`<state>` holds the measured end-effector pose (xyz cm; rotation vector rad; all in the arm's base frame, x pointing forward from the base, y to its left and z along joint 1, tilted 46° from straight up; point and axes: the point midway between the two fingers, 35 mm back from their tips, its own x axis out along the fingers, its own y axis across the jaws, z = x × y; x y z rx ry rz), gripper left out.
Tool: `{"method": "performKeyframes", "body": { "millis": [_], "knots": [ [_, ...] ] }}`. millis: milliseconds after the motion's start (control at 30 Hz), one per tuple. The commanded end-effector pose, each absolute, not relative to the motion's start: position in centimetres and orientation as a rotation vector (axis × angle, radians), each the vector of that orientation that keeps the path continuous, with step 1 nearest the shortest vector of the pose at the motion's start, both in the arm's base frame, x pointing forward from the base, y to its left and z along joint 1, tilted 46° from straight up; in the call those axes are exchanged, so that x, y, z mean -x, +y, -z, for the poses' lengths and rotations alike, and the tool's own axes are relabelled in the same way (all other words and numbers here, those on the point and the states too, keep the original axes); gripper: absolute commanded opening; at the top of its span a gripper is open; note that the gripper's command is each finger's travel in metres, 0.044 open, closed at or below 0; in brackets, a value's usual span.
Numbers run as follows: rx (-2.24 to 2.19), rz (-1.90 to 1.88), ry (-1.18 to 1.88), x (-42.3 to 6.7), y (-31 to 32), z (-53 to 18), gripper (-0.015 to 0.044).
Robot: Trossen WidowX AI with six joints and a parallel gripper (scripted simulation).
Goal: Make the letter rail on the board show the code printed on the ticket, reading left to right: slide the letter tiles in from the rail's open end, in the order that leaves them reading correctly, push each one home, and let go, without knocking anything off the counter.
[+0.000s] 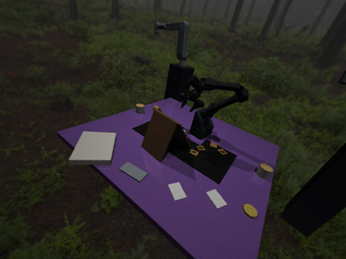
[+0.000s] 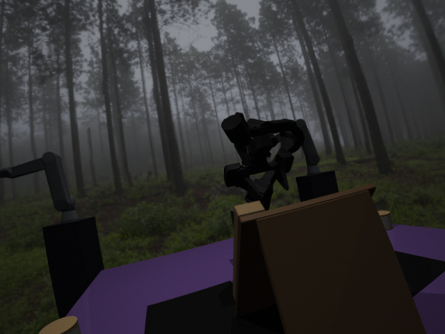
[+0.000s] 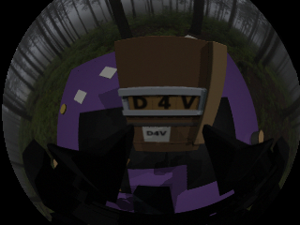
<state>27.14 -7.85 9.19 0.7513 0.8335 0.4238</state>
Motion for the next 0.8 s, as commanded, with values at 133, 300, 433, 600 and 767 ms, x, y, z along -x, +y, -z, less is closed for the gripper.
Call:
{"method": "performKeyframes", "body": {
  "millis": [133, 300, 433, 600, 767],
  "knots": [
    [-0.738, -0.336, 0.666, -24.14, -10.38, -9.12, 0.0440],
    [-0.738, -0.336, 0.666, -24.14, -10.38, -9.12, 0.0440],
    [-0.738, -0.336, 0.666, -24.14, -10.38, -9.12, 0.0440],
    [-0.738, -0.336, 0.666, -24.14, -10.38, -9.12, 0.0440],
    [-0.738, -0.336, 0.666, -24.14, -10.38, -9.12, 0.0440]
  ]
}}
